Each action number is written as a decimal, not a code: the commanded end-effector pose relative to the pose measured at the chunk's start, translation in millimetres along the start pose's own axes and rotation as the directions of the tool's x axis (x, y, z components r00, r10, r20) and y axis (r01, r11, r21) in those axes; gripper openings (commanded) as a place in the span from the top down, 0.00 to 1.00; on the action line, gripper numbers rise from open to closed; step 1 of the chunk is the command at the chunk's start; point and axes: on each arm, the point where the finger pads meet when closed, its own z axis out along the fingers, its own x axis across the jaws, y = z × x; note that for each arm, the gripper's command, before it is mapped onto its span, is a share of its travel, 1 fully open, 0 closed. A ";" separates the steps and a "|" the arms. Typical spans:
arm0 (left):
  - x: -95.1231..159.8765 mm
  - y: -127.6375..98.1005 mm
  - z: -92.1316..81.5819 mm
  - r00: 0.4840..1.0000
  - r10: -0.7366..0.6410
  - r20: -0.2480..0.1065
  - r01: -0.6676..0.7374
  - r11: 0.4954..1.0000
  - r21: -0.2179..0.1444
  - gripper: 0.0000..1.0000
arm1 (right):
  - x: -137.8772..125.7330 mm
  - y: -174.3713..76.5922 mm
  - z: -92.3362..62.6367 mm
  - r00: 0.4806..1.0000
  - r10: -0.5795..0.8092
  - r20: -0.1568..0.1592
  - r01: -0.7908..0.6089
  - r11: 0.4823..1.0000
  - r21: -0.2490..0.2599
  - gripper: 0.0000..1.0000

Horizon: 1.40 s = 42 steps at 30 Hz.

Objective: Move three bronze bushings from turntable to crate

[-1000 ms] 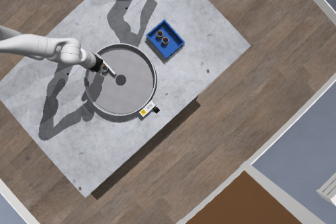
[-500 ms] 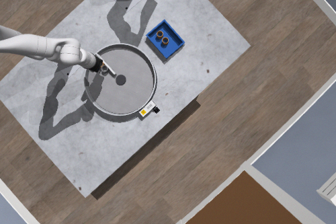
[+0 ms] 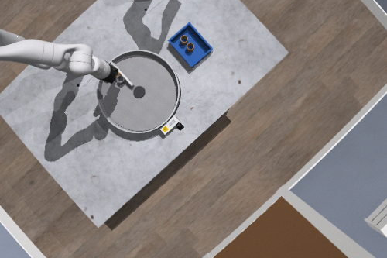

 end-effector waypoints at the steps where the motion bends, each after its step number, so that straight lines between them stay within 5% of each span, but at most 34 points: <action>1: 3.5 -3.6 -0.6 1.000 0.004 -0.003 -0.004 1.000 0.008 0.00 | 0.8 0.2 -0.1 1.000 0.000 -0.004 0.000 1.000 -0.004 0.64; 12: 3.5 -3.6 -0.6 1.000 0.004 -0.003 -0.004 1.000 0.008 0.00 | 0.8 -0.2 4.1 1.000 0.000 -0.005 0.000 1.000 -0.002 0.64; 18: 3.5 -3.6 -0.6 1.000 0.004 -0.003 -0.004 1.000 0.008 0.00 | 1.0 -1.0 23.7 1.000 0.001 -0.005 -0.001 1.000 0.002 0.64; 42: 3.5 -3.6 -0.6 1.000 0.004 -0.003 -0.004 1.000 0.008 0.00 | 0.8 0.0 22.6 1.000 0.001 -0.004 -0.001 1.000 -0.003 0.64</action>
